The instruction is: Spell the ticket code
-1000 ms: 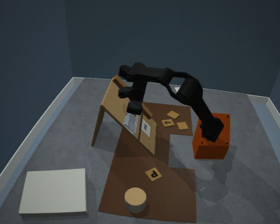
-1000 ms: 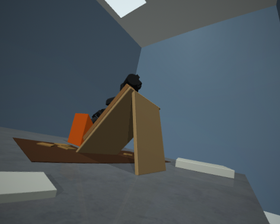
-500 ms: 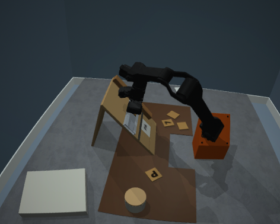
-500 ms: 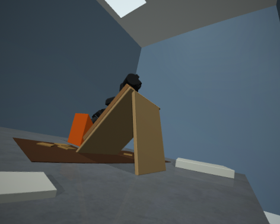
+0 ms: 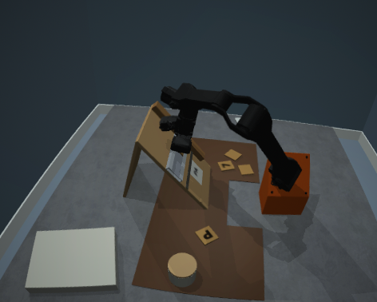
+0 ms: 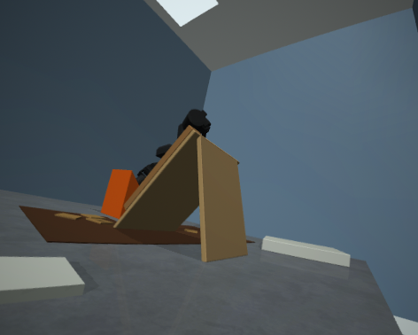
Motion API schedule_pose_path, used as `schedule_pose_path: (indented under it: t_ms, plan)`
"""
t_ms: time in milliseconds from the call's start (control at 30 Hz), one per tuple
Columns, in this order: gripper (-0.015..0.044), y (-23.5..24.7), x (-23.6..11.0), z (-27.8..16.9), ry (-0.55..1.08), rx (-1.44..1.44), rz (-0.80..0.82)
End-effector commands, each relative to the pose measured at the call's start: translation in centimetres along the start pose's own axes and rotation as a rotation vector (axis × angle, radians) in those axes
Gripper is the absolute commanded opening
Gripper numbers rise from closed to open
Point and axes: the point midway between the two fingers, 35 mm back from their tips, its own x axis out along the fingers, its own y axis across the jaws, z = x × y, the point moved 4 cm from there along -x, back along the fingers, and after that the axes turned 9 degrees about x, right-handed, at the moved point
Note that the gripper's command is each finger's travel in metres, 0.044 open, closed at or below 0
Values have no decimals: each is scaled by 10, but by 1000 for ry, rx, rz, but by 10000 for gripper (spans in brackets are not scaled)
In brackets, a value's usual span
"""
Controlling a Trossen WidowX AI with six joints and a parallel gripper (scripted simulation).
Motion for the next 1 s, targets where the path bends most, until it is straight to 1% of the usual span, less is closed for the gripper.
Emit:
schedule_pose_path:
  t_ms: [0, 967]
  plan:
    - [0, -3, 1, 1, 1, -4, 2]
    - [0, -7, -2, -1, 1, -4, 1]
